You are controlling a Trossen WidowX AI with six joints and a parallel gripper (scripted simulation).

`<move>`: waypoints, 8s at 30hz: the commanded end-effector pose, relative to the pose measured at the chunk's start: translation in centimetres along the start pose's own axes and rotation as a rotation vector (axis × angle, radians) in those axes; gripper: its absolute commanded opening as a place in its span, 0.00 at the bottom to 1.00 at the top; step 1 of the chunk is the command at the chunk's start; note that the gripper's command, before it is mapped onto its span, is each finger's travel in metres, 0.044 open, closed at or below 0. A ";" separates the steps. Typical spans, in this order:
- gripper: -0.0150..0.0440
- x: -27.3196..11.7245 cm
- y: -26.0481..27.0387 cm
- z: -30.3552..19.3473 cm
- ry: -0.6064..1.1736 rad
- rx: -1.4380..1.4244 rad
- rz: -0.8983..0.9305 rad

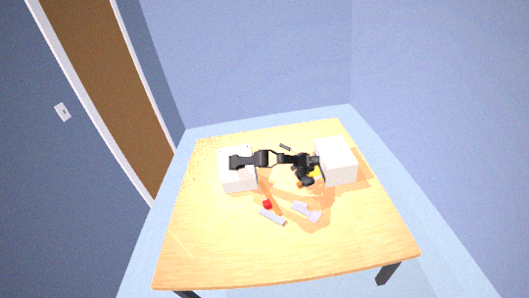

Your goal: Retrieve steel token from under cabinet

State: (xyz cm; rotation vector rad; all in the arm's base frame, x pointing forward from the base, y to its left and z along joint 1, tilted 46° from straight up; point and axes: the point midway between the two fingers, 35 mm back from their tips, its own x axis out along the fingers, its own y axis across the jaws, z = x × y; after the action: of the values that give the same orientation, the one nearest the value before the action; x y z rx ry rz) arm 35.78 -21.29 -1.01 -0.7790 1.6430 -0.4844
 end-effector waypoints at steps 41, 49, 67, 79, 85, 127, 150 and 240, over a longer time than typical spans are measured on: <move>0.25 0.1 1.5 0.8 -0.002 0.005 -0.001; 0.25 0.1 1.4 0.0 -0.002 0.005 -0.001; 0.25 0.1 1.3 -1.9 -0.001 0.004 -0.001; 0.25 0.1 1.2 -3.2 -0.001 0.004 -0.001; 0.25 0.1 1.2 -3.8 0.000 0.004 -0.001; 0.25 0.2 0.8 -8.8 0.002 0.002 -0.001; 0.25 0.2 0.6 -11.8 0.003 0.001 -0.001; 0.47 0.1 -0.8 -16.1 0.004 0.006 -0.008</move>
State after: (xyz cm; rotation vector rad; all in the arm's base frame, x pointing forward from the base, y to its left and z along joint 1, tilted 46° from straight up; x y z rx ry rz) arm 20.30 -23.48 2.95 -0.7818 1.6432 -0.4926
